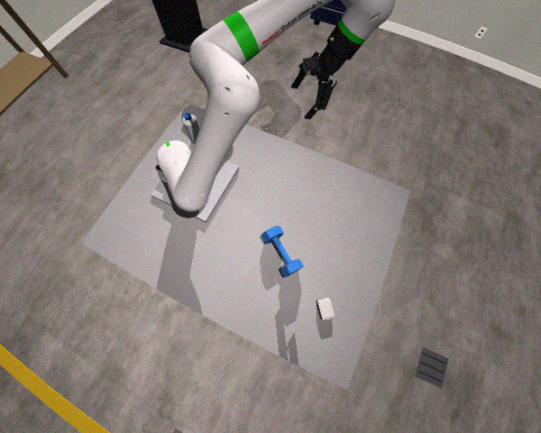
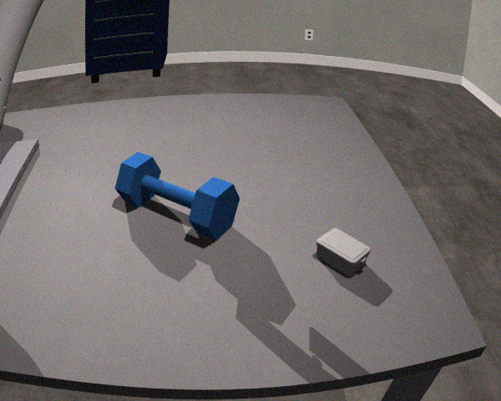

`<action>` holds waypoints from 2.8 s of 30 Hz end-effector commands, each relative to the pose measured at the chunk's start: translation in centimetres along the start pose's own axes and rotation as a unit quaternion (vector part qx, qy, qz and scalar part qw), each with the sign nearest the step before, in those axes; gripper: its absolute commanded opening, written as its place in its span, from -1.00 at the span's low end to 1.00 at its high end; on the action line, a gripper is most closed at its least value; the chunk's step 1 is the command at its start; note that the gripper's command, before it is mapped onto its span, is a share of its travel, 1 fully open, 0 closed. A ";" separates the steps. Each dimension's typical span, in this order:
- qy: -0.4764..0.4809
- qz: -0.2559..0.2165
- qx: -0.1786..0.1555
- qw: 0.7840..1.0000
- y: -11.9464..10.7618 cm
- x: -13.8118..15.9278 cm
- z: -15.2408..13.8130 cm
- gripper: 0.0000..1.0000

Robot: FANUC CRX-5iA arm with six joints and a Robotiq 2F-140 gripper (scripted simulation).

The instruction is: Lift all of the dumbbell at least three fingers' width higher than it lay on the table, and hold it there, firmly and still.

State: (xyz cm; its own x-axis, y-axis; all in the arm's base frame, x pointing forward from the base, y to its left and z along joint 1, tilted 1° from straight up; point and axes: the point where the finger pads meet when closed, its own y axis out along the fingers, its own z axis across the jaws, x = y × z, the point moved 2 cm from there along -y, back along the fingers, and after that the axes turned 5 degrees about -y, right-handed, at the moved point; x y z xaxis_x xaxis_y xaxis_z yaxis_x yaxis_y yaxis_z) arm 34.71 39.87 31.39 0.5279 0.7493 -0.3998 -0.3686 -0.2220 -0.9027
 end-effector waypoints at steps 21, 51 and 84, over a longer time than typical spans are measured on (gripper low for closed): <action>0.026 -0.010 0.005 1.000 0.2 0.2 -1.8 1.00; 0.351 -0.121 0.057 0.927 7.1 -3.6 -26.5 1.00; 0.629 -0.201 0.070 0.748 20.8 -20.1 -46.0 1.00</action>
State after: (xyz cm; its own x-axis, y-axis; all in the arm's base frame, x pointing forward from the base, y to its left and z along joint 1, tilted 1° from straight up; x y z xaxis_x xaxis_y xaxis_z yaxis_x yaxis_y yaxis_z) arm 51.73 -7.33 13.60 0.8980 -0.4390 -0.0286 -0.0310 0.0017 -0.9995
